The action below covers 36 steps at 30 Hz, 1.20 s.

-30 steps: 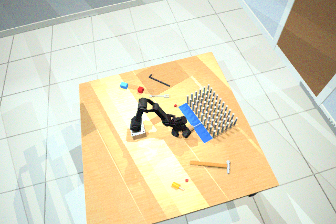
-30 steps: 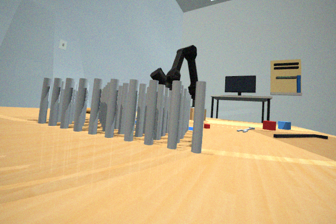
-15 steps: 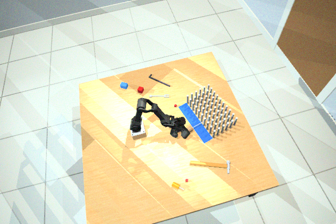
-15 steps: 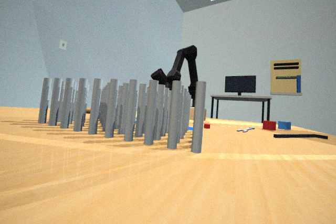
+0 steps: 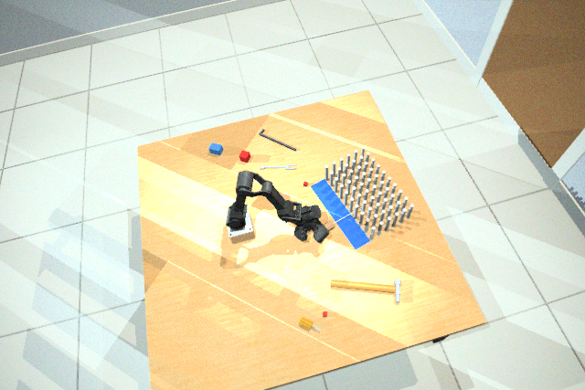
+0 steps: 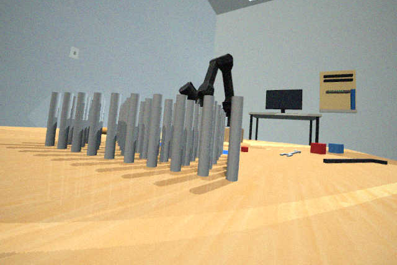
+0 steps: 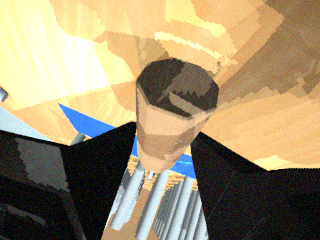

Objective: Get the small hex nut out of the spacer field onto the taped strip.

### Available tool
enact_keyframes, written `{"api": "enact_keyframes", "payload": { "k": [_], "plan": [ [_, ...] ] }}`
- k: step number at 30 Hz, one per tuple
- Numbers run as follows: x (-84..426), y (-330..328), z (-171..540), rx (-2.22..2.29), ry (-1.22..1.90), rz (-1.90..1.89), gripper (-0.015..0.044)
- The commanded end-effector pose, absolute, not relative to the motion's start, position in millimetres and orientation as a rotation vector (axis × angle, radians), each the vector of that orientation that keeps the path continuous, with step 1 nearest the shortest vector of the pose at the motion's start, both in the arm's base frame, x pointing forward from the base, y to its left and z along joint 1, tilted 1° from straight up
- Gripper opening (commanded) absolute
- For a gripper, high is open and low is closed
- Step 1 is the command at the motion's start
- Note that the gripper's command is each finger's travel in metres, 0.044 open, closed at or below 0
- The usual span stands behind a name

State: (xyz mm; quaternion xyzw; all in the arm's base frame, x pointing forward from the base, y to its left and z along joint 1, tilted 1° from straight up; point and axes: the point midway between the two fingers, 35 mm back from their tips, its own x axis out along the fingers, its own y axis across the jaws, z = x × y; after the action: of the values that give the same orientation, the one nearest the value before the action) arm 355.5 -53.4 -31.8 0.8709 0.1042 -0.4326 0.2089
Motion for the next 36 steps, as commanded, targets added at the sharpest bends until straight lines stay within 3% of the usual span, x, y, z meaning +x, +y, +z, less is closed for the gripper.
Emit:
{"api": "enact_keyframes", "payload": {
  "k": [1,36],
  "plan": [
    [351,-55,-31,2.418,0.291,-1.203,0.0000],
    [327,-65,-32,2.413,0.289,-1.209,0.0000]
  ]
}}
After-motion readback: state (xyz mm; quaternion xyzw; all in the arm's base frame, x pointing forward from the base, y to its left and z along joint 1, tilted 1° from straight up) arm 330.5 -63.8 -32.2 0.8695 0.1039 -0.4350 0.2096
